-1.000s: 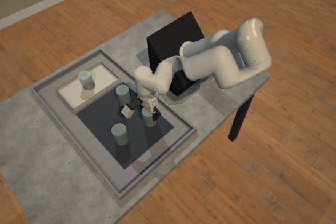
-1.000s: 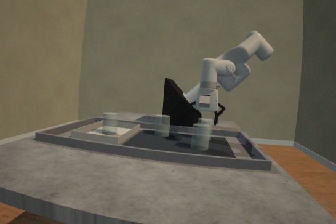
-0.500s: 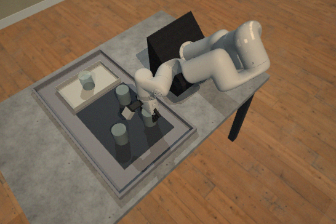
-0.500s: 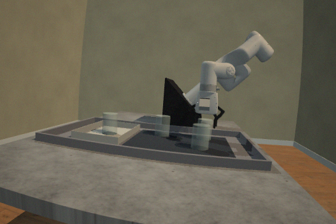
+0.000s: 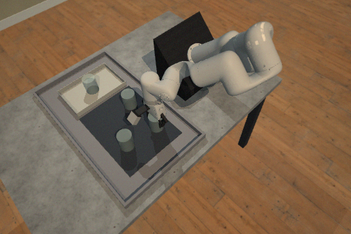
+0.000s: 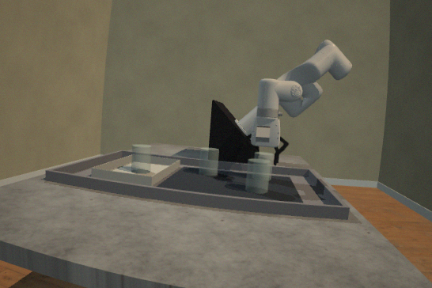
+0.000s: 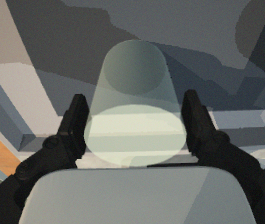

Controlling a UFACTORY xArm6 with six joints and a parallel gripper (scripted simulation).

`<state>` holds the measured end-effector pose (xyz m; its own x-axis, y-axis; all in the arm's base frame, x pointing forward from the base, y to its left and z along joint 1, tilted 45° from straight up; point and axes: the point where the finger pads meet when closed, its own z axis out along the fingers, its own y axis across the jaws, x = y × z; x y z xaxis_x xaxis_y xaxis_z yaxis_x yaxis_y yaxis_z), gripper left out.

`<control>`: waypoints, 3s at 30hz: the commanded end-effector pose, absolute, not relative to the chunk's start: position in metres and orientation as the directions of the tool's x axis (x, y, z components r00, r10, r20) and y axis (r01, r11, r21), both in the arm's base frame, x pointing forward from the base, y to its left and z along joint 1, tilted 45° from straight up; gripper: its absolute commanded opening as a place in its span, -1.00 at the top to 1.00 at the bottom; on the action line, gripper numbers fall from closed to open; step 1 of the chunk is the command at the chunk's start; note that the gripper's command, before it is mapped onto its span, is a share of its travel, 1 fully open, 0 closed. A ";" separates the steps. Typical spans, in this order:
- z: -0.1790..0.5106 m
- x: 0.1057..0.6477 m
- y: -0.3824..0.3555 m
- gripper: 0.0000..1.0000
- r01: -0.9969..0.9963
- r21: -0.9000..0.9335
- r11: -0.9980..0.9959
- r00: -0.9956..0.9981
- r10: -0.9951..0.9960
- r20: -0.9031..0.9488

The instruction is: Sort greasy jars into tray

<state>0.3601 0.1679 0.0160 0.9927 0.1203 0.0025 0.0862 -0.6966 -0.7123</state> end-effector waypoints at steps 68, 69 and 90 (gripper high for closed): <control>0.017 0.361 0.167 -0.57 0.087 -0.712 -0.697 0.993 0.119 0.005; 0.017 0.361 0.167 -0.57 0.087 -0.712 -0.697 0.993 0.119 0.005; 0.017 0.361 0.167 -0.51 0.087 -0.712 -0.697 0.993 0.119 0.005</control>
